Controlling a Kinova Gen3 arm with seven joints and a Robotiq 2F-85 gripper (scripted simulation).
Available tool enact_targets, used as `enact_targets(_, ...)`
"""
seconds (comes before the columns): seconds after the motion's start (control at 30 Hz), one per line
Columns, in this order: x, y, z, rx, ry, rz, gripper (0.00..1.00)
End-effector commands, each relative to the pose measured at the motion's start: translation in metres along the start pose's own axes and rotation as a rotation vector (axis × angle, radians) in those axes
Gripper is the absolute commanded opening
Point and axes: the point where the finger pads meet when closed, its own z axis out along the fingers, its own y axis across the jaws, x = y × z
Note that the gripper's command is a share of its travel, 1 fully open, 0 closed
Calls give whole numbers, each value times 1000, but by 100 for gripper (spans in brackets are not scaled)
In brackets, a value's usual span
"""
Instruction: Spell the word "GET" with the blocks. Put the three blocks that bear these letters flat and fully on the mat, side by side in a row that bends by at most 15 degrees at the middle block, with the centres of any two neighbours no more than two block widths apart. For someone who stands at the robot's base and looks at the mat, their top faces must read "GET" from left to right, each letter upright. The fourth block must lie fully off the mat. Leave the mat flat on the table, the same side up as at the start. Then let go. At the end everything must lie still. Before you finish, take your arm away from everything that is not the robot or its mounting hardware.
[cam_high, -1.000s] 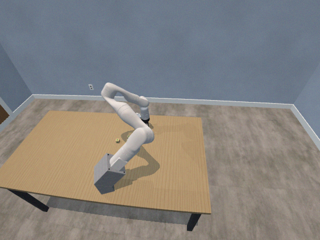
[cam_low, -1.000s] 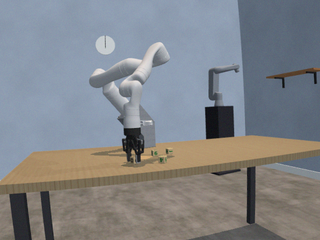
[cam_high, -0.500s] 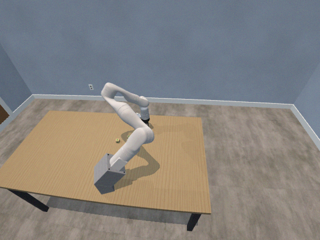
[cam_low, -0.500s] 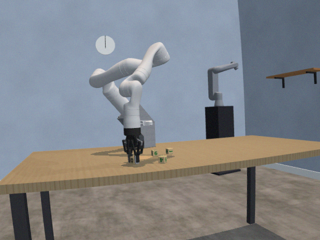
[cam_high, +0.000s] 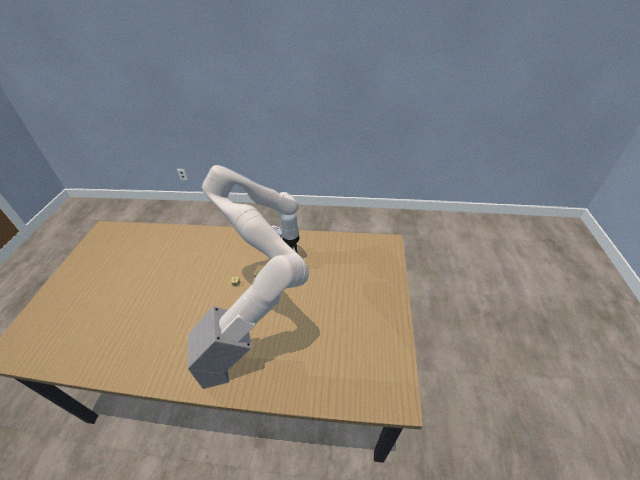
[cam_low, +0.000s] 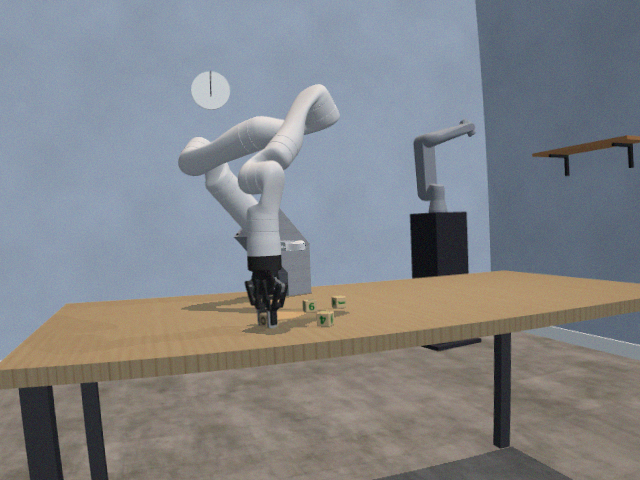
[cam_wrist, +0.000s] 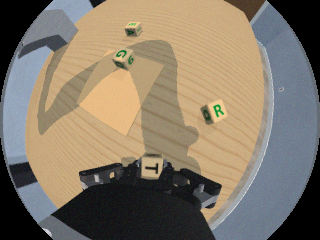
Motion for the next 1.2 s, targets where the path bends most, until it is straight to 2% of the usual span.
enact_targets(0.0, 0, 1, -1, -1, 0, 0, 26)
enact_targets(0.77, 0, 1, -2, -1, 0, 0, 26)
enact_targets(0.93, 0, 1, -23, -1, 0, 0, 26)
enact_targets(1.0, 0, 1, -23, -1, 0, 0, 26)
enact_targets(1.17, 0, 0, -60, -1, 0, 0, 26)
